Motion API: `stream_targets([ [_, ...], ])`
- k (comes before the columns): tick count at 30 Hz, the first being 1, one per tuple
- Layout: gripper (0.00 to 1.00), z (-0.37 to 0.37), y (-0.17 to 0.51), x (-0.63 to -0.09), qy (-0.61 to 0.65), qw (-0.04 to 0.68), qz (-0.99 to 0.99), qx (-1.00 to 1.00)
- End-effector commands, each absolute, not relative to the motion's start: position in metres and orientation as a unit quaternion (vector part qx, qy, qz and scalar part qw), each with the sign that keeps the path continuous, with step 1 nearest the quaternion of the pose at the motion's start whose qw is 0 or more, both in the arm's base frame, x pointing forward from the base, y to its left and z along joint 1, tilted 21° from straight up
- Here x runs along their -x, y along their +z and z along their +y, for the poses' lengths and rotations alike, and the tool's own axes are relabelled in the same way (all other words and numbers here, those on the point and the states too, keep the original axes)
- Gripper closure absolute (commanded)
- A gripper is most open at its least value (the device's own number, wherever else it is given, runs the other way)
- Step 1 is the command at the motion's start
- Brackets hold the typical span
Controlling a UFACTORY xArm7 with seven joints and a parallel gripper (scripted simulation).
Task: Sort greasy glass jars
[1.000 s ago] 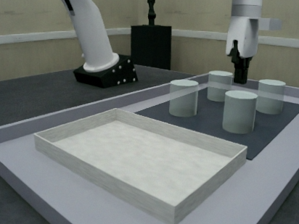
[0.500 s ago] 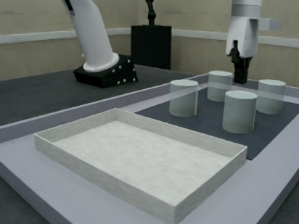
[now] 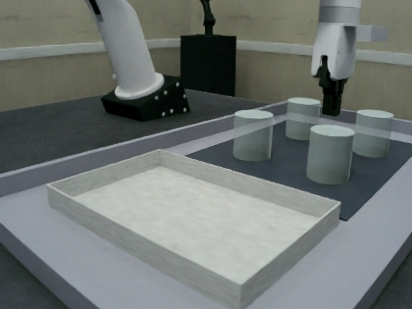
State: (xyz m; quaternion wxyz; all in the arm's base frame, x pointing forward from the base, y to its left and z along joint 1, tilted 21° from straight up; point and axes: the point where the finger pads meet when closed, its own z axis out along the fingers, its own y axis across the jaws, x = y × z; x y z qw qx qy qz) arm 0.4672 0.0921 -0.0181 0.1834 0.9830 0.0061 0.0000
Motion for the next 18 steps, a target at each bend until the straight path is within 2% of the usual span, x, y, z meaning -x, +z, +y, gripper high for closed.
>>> stream_targets([
  [1, 1.0, 0.0939, -0.0164, -0.4688, 0.002, 0.182, 0.007, -0.983],
  [13, 1.0, 0.0939, -0.0164, -0.4688, 0.002, 0.182, 0.007, -0.983],
  [14, 0.0, 0.0939, -0.0164, -0.4688, 0.002, 0.182, 0.007, -0.983],
  [18, 0.0, 0.0939, -0.0164, -0.4688, 0.002, 0.182, 0.007, -0.983],
])
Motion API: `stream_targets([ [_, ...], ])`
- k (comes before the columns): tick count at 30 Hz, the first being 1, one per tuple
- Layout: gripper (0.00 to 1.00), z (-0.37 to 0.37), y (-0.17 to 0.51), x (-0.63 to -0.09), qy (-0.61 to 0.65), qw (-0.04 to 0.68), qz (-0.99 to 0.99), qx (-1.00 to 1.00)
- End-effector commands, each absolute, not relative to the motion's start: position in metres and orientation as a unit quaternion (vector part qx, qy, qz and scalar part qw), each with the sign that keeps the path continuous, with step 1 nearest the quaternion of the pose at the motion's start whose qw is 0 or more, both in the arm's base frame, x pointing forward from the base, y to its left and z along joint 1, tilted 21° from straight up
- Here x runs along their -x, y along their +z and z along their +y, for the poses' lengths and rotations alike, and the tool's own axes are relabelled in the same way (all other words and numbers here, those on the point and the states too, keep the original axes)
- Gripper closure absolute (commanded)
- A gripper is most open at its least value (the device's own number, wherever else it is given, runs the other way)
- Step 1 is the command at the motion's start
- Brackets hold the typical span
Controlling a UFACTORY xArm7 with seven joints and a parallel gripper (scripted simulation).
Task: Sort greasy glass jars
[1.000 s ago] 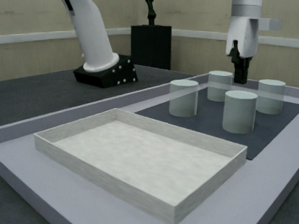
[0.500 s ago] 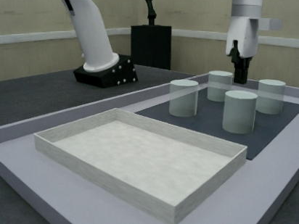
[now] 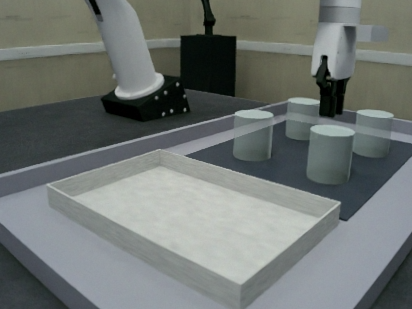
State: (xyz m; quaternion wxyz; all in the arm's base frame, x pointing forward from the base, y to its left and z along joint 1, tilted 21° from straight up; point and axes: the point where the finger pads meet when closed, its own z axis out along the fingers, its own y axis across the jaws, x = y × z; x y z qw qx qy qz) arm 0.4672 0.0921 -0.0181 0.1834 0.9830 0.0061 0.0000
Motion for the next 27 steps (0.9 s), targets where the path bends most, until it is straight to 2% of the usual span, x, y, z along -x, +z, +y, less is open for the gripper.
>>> stream_targets([
  [1, 0.0, 0.094, -0.016, -0.469, 0.002, 0.182, 0.007, -0.983],
  [23, 0.0, 0.094, -0.016, -0.469, 0.002, 0.182, 0.007, -0.983],
  [27, 0.0, 0.105, 0.012, -0.469, 0.002, 0.182, 0.007, -0.983],
])
